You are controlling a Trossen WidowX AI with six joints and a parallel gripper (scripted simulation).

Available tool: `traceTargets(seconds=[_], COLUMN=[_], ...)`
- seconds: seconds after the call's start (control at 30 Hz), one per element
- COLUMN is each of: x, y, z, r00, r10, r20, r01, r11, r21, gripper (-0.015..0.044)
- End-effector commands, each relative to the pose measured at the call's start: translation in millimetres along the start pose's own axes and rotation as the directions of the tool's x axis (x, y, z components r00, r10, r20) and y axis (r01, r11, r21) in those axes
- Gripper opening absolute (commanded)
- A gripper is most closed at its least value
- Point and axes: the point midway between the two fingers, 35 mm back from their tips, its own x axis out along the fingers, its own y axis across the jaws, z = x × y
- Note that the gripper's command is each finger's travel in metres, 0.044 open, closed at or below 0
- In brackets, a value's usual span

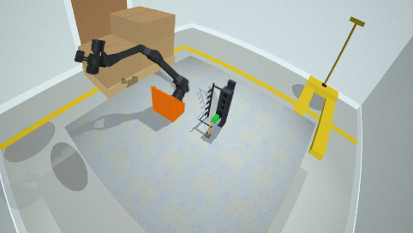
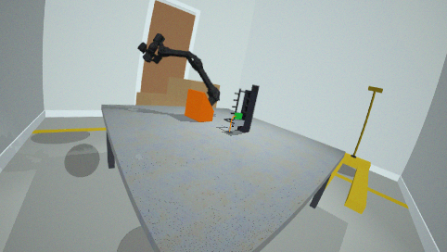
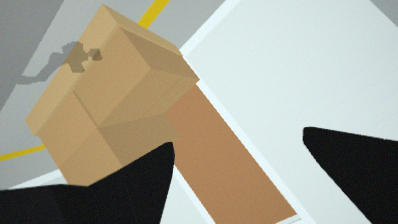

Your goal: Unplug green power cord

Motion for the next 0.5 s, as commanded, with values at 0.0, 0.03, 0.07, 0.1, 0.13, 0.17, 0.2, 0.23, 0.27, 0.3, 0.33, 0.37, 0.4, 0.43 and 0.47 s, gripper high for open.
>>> traceTargets(seconds=[0.0,0.03,0.07,0.1,0.13,0.17,0.2,0.23,0.27,0.3,0.33,0.37,0.4,0.43,0.47], x=[-2.3,-9.4,-21.4,-36.3,-51.6,-67.3,-83.4,-99.8,-116.4,-133.3,-150.4,-167.6,-185.0,-202.4,-219.8], y=[-1.4,-5.6,-12.4,-19.9,-26.9,-33.2,-38.8,-43.8,-47.9,-51.3,-53.9,-55.6,-56.6,-56.6,-55.8], z=[0.0,0.1,0.5,1.4,2.6,4.1,6.1,8.4,11.0,14.0,17.3,20.8,24.7,28.8,33.2], r00=[1.0,0.999,0.996,0.989,0.979,0.966,0.95,0.931,0.909,0.885,0.859,0.83,0.799,0.767,0.733], r10=[-0.01,-0.039,-0.087,-0.144,-0.2,-0.254,-0.307,-0.358,-0.406,-0.452,-0.496,-0.537,-0.574,-0.609,-0.64], r20=[0.001,0.003,0.009,0.017,0.028,0.04,0.055,0.071,0.089,0.109,0.13,0.153,0.178,0.204,0.231], r01=[0.01,0.039,0.086,0.142,0.195,0.245,0.292,0.334,0.372,0.406,0.434,0.457,0.475,0.488,0.495], r11=[1.0,0.999,0.995,0.986,0.973,0.957,0.937,0.915,0.891,0.865,0.838,0.811,0.785,0.759,0.734], r21=[0.006,0.023,0.051,0.086,0.121,0.155,0.19,0.225,0.26,0.295,0.33,0.364,0.398,0.432,0.465], gripper=[0.0374,0.0348,0.0321,0.0295,0.0269,0.0243,0.0216,0.019,0.0164,0.016,0.016,0.016,0.016,0.016,0.016])
